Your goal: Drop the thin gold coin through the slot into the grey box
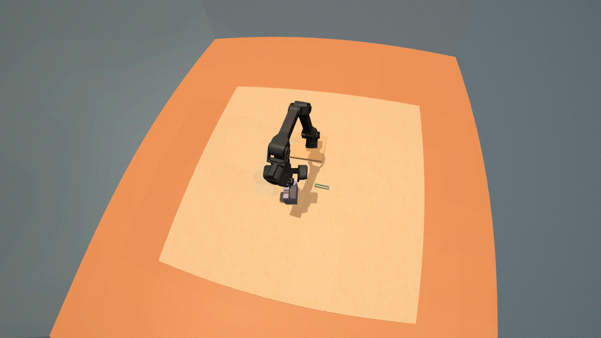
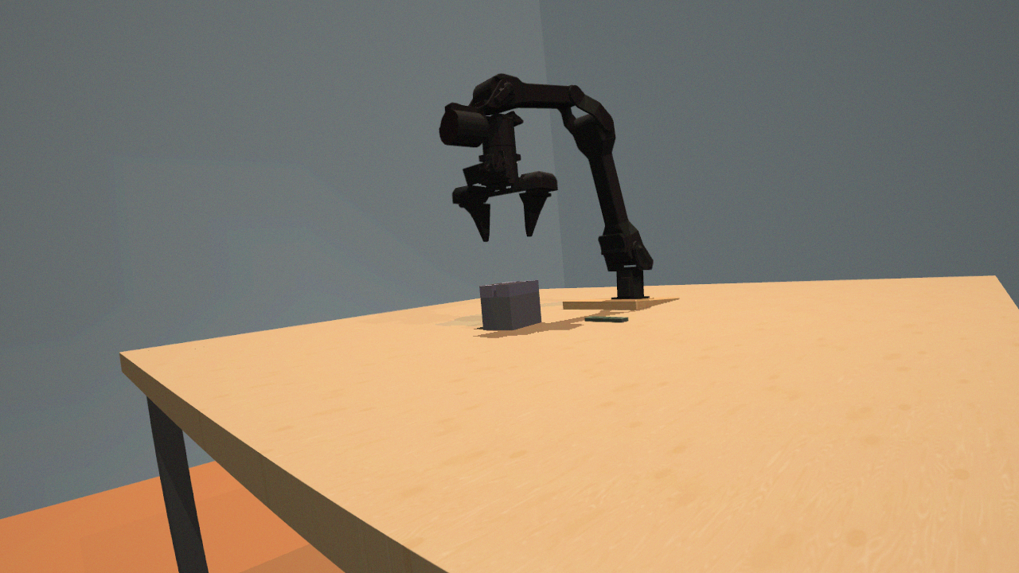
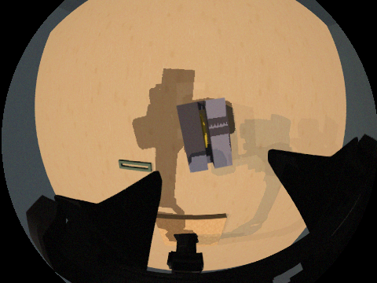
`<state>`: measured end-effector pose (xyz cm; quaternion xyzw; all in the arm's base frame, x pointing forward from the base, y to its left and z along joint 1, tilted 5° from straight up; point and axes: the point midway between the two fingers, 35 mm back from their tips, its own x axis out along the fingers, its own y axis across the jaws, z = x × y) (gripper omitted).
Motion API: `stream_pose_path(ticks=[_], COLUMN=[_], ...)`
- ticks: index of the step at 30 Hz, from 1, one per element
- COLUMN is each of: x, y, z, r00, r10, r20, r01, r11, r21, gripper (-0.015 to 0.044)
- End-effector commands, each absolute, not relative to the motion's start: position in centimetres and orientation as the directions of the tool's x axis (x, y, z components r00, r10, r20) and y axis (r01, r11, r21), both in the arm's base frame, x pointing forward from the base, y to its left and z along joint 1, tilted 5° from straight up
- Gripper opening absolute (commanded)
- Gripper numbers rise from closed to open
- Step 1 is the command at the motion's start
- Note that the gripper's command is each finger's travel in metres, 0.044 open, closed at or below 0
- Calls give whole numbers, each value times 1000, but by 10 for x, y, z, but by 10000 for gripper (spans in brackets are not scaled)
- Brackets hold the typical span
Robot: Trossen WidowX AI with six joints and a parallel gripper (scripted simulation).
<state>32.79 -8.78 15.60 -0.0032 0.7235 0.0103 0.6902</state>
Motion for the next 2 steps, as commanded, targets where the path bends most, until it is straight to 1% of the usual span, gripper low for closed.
stream_pose_path(ticks=[1, 2], x=[327, 327], y=[-87, -87], z=[156, 156], r00=[-55, -55], r10=[13, 13], r20=[-998, -998], r01=[-18, -18], r11=[1000, 1000], r21=[14, 14], gripper=[440, 440])
